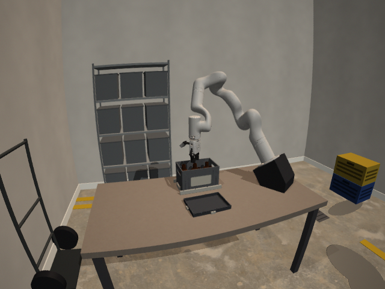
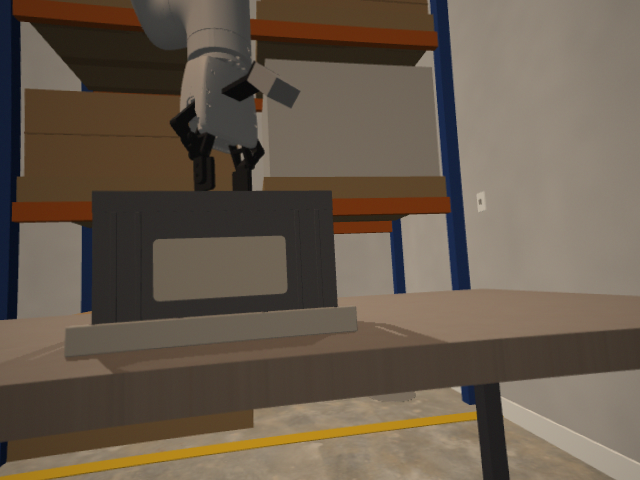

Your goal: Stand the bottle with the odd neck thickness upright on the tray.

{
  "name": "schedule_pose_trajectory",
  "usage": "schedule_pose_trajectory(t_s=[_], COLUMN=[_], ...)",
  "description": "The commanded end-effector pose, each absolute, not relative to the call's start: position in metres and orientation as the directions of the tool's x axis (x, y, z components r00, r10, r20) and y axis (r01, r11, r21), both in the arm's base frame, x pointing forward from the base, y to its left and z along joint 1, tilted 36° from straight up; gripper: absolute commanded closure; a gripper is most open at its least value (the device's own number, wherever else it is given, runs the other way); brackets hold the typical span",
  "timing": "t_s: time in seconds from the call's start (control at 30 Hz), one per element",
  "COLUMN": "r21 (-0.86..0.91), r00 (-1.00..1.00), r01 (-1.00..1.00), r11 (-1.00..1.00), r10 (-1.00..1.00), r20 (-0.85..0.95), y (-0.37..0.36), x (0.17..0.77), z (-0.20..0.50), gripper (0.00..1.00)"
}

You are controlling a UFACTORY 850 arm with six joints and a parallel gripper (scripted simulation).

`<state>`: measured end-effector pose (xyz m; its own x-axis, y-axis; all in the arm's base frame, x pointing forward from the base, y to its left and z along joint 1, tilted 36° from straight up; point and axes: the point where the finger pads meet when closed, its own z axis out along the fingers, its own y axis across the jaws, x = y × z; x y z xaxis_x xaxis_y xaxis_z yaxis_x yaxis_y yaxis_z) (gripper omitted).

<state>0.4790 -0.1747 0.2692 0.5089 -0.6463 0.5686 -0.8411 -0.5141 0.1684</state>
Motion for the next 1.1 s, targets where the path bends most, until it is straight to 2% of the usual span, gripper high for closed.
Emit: schedule_pose_trajectory(t_s=[0.0,1.07], r21=[0.167,0.167], r00=[0.508,0.508], r01=[-0.841,-0.841], r11=[-0.514,-0.514], r10=[-0.646,-0.646], r20=[0.569,0.569], y=[-0.175,-0.191], x=[0.480,0.485], z=[0.269,0.246], gripper=[0.35,0.35])
